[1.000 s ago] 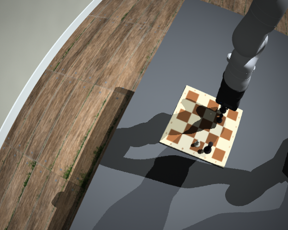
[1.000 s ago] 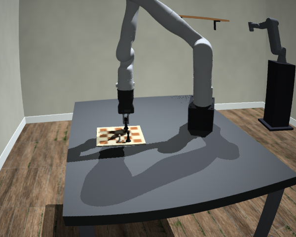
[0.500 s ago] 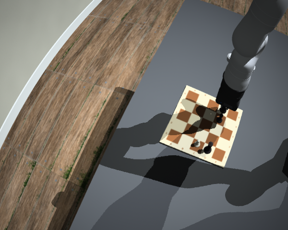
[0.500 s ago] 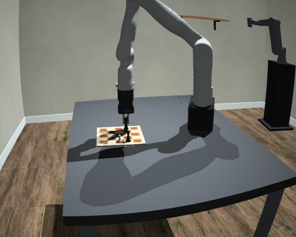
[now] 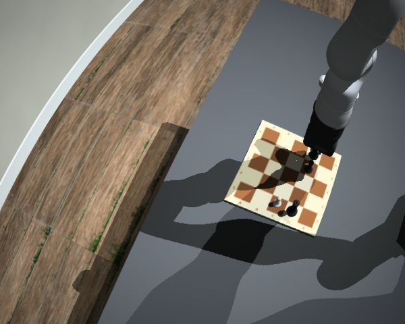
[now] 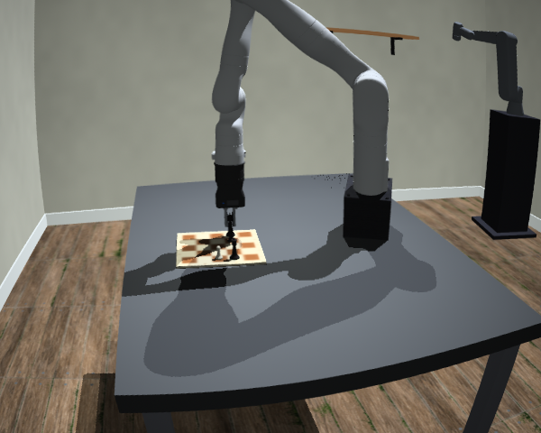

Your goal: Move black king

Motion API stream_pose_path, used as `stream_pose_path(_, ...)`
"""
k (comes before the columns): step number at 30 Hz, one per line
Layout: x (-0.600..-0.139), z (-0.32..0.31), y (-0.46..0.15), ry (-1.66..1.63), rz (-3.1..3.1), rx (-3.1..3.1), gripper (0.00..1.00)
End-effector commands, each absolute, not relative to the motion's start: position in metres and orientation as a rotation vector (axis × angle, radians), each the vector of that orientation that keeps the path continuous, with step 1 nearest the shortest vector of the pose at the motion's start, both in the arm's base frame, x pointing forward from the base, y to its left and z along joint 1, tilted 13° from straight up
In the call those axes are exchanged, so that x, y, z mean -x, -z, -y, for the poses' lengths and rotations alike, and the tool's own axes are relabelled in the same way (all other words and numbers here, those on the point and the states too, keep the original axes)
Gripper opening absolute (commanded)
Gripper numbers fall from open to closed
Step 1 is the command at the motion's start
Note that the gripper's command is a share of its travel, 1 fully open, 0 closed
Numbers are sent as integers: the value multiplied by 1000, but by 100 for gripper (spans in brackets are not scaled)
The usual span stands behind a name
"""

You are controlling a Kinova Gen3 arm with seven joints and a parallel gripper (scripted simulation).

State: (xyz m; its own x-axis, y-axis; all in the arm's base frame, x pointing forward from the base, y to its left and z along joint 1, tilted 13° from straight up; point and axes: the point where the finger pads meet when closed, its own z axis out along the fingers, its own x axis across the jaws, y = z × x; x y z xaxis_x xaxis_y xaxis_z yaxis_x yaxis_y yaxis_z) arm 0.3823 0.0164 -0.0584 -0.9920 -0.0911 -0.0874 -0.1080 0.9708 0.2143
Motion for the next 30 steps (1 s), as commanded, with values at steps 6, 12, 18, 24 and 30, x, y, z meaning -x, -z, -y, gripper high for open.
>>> stream_pose_path(6,-383,-16,58,-337,-3041,154,48)
stream_pose_path(12,-383,-16,58,-337,-3041,154,63)
stream_pose_path(18,-383,-16,58,-337,-3041,154,79)
stream_pose_path(24,-383,-16,58,-337,-3041,154,79)
stream_pose_path(30,-382,-15,52,-337,-3041,154,79)
